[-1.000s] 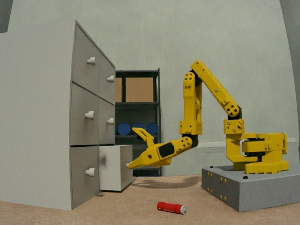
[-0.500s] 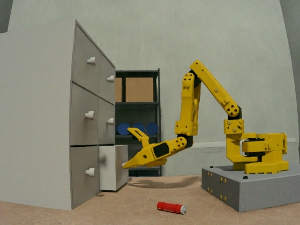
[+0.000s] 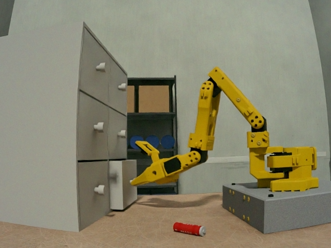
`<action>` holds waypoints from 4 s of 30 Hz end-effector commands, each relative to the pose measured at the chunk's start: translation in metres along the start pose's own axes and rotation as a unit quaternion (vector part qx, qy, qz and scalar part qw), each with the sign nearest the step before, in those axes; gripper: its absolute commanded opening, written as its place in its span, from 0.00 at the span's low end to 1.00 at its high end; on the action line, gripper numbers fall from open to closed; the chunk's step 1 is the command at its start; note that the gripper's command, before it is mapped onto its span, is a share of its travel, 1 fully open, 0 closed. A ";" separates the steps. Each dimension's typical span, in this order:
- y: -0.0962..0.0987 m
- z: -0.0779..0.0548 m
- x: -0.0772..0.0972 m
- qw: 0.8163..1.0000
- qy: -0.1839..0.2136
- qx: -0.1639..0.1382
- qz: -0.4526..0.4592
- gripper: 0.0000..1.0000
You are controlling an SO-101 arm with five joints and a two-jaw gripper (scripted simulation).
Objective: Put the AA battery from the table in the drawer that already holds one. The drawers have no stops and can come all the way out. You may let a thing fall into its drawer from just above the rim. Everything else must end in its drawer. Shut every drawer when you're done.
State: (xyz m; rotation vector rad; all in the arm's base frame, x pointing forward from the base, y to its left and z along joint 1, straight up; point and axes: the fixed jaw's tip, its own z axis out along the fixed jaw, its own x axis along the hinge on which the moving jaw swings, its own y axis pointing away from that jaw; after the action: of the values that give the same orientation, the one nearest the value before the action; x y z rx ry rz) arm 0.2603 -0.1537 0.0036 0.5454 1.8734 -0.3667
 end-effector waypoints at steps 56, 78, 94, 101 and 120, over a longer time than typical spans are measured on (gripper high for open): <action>0.014 0.024 -0.011 1.000 -0.005 -0.019 -0.009 0.00; 0.010 0.022 -0.010 1.000 -0.003 -0.015 -0.005 0.00; 0.010 0.022 -0.010 1.000 -0.003 -0.015 -0.005 0.12; 0.010 0.022 -0.010 1.000 -0.003 -0.015 -0.005 0.15; 0.003 0.009 -0.004 1.000 -0.004 -0.005 -0.004 0.21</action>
State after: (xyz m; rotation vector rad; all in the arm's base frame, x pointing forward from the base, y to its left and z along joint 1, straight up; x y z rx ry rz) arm 0.2771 -0.1545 -0.0007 0.5235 1.8891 -0.3469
